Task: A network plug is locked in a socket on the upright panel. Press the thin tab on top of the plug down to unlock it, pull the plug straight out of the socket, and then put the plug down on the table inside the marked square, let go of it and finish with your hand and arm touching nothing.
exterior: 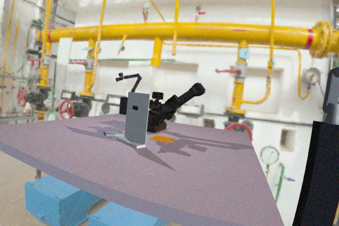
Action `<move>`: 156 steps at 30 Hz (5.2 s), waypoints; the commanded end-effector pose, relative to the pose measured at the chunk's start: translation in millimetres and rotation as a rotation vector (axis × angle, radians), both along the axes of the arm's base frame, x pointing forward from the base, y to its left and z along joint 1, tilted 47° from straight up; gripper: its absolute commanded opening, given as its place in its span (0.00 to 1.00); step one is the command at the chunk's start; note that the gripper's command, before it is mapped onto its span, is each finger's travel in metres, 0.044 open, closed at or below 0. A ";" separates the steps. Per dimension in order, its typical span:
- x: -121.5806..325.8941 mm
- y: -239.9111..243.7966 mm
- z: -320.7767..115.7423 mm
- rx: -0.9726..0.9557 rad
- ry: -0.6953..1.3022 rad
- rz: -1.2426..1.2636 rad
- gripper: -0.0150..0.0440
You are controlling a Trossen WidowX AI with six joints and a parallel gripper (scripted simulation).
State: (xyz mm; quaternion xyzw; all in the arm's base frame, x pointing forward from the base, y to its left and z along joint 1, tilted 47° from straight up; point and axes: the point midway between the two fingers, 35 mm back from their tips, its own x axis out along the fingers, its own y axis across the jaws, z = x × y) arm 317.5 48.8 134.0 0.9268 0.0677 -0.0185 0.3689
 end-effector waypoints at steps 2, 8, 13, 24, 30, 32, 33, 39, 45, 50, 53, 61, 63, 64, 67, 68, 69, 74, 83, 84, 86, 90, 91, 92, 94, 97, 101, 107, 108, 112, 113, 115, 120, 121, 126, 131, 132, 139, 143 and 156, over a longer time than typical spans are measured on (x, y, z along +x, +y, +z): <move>-2.9 -0.4 0.0 0.002 0.002 -0.004 0.25; -4.3 0.0 0.7 0.002 0.002 -0.004 0.25; -5.6 0.3 1.3 0.002 0.002 -0.004 0.25; -8.2 1.0 2.6 0.002 0.002 -0.004 0.25; -9.6 1.4 3.2 0.002 0.002 -0.004 0.25; -10.1 1.5 3.5 0.002 0.002 -0.004 0.25; -10.3 1.5 3.6 0.002 0.002 -0.004 0.25; -11.7 1.9 4.2 0.002 0.002 -0.004 0.25; -13.1 2.2 4.9 0.002 0.002 -0.004 0.25; -14.3 2.5 5.4 0.002 0.002 -0.004 0.25; -12.0 0.7 7.4 -0.003 0.001 0.000 0.25; -13.0 -12.2 17.2 -0.002 0.002 -0.001 0.25; -13.6 -15.4 19.7 -0.002 0.002 -0.001 0.25; -14.0 -16.9 20.9 -0.002 0.002 -0.001 0.25; -15.3 -21.6 24.5 -0.002 0.003 -0.002 0.25; -15.8 -23.2 25.7 -0.002 0.003 -0.002 0.25; -16.3 -24.7 26.9 -0.002 0.003 -0.002 0.25; -19.6 -32.2 32.9 -0.002 0.003 -0.002 0.25; -27.7 -44.8 43.3 -0.001 0.003 -0.003 0.25; -28.6 -45.9 44.3 -0.001 0.003 -0.004 0.25; -29.3 -46.7 45.0 -0.001 0.003 -0.004 0.25; -28.8 -40.7 35.7 -0.050 0.049 0.049 0.25; -28.9 -38.2 32.1 -0.068 0.067 0.071 0.25; -29.1 -35.8 28.5 -0.086 0.084 0.094 0.25; -30.0 -30.9 21.5 -0.121 0.116 0.140 0.25; -32.2 -23.6 11.6 -0.167 0.161 0.212 0.25; -36.9 -14.0 -0.3 -0.219 0.210 0.312 0.25; -47.1 0.1 -14.8 -0.278 0.265 0.467 0.25; -49.1 2.5 -16.8 -0.285 0.272 0.493 0.25; -57.7 11.5 -23.3 -0.307 0.290 0.598 0.25; -59.9 13.7 -24.6 -0.310 0.293 0.625 0.25; -64.6 18.0 -26.7 -0.316 0.297 0.676 0.25; -76.8 28.3 -29.3 -0.317 0.293 0.802 0.25; -79.2 30.2 -29.3 -0.316 0.289 0.826 0.25; -91.4 39.3 -27.4 -0.298 0.263 0.940 0.25; -102.6 47.2 -21.7 -0.266 0.219 1.040 0.25; -104.7 48.6 -20.2 -0.258 0.209 1.058 0.25; -109.7 51.9 -15.9 -0.237 0.180 1.099 0.25; -109.5 53.8 -18.7 -0.239 0.182 1.101 0.25; -109.4 61.4 -28.7 -0.247 0.190 1.104 0.25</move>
